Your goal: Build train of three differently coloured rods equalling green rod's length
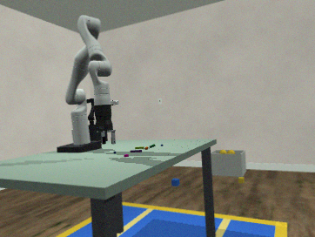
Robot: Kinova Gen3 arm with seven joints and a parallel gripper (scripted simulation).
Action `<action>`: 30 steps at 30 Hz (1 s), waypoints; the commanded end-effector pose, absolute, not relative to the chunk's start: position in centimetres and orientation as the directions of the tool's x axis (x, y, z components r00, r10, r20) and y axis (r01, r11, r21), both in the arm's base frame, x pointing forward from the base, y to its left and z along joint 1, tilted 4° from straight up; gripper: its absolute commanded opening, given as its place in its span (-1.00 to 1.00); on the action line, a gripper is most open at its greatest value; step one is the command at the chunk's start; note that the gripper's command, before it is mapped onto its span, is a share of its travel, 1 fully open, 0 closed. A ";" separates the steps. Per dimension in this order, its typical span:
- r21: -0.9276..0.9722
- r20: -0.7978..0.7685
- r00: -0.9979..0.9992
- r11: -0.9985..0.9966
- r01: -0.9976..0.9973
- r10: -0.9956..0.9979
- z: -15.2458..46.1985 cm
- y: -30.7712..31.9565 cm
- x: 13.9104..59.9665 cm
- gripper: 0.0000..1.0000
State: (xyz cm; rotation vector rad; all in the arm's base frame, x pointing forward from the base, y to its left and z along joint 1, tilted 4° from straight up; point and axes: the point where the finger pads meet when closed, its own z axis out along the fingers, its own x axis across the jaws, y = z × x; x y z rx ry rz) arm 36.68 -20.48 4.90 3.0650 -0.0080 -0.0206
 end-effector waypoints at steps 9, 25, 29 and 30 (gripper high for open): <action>0.078 -0.016 1.000 -0.997 0.007 0.006 5.0 -20.7 36.6 1.00; 0.075 -0.014 0.999 -0.996 -0.042 -0.043 4.8 -17.8 38.6 1.00; 0.074 -0.013 0.997 -0.995 -0.071 -0.072 4.7 -16.0 39.6 1.00; 0.073 -0.012 0.997 -0.994 -0.082 -0.083 4.6 -15.4 40.0 1.00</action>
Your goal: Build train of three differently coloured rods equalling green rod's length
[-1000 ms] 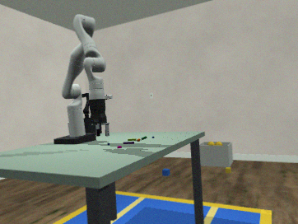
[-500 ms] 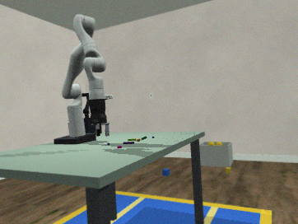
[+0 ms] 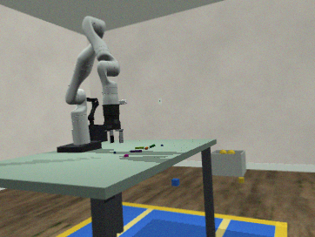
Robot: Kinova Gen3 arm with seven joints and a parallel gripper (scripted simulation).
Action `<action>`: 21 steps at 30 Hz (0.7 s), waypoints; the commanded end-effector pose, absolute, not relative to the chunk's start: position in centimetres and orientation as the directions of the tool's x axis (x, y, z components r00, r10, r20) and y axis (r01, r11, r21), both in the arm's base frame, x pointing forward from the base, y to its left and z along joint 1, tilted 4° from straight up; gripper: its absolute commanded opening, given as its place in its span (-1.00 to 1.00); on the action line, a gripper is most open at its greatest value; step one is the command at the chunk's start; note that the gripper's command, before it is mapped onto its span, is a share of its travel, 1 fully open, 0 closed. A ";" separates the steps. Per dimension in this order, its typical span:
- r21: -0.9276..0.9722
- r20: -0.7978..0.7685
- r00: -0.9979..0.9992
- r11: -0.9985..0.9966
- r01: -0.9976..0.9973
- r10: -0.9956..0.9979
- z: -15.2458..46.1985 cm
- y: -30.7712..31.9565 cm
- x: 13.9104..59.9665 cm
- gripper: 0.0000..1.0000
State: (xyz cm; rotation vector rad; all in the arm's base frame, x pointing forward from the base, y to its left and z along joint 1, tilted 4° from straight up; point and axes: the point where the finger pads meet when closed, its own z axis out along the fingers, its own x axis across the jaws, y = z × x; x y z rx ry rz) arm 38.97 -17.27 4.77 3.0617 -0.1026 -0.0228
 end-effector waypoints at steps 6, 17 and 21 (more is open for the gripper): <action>0.072 -0.009 0.987 -0.985 -0.159 -0.160 4.3 -10.3 42.5 1.00; 0.071 0.000 0.960 -0.958 -0.278 -0.279 3.7 -1.7 45.2 1.00; 0.071 0.005 0.947 -0.944 -0.322 -0.322 3.5 1.9 45.7 1.00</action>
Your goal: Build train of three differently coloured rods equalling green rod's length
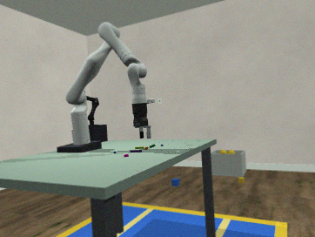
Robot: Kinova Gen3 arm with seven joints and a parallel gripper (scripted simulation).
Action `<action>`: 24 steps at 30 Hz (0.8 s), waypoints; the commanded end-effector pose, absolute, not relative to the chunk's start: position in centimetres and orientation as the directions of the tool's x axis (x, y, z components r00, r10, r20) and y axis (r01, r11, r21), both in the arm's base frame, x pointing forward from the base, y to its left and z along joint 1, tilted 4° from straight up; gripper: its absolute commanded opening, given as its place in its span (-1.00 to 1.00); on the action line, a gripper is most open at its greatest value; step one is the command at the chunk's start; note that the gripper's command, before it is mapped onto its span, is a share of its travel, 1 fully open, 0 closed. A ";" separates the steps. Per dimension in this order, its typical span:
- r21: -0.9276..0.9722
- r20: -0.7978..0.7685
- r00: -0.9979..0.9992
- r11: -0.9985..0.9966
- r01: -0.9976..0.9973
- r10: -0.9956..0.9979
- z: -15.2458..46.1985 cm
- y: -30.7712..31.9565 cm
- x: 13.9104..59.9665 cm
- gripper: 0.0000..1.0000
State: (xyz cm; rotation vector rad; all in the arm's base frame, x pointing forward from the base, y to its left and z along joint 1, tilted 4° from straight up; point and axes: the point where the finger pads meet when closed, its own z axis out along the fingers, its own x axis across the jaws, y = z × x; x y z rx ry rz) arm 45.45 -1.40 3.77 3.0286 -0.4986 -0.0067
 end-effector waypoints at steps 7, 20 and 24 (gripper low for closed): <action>0.070 0.013 0.917 -0.915 -0.398 -0.398 3.2 8.2 46.0 1.00; 0.067 0.026 0.866 -0.864 -0.500 -0.499 2.8 16.9 45.0 1.00; 0.066 0.029 0.856 -0.853 -0.517 -0.516 2.7 18.4 44.7 1.00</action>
